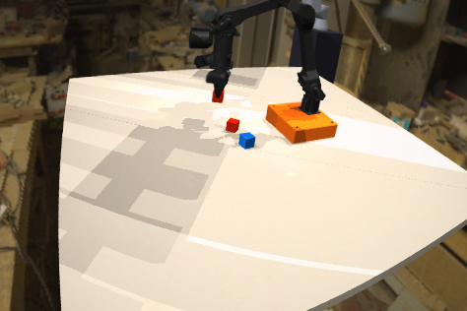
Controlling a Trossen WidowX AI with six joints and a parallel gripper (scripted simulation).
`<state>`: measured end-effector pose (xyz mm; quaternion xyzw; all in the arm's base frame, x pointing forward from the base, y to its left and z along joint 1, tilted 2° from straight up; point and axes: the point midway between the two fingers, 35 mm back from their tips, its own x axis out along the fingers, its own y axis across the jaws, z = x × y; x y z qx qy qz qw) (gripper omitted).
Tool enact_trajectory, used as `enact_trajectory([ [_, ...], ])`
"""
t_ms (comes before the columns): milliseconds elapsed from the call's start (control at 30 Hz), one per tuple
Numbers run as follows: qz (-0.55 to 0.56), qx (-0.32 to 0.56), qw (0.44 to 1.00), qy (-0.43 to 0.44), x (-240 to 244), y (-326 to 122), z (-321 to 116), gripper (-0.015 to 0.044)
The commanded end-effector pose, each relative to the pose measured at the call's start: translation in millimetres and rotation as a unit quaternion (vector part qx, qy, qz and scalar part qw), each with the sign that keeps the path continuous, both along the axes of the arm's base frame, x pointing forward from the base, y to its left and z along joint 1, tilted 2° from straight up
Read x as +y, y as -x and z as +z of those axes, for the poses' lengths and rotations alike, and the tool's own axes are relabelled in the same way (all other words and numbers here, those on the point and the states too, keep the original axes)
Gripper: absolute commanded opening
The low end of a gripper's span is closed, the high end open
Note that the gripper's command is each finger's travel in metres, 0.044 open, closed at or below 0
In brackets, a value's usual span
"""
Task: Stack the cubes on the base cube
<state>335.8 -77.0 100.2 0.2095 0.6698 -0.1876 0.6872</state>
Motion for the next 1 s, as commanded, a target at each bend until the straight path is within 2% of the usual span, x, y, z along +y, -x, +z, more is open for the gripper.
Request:
enact_trajectory([
  [0,-0.012,-0.004,1.000,-0.001,13,-1,0,0.0105],
  [967,-0.092,-0.001,0.996,-0.008,101,13,-19,0.0105],
])
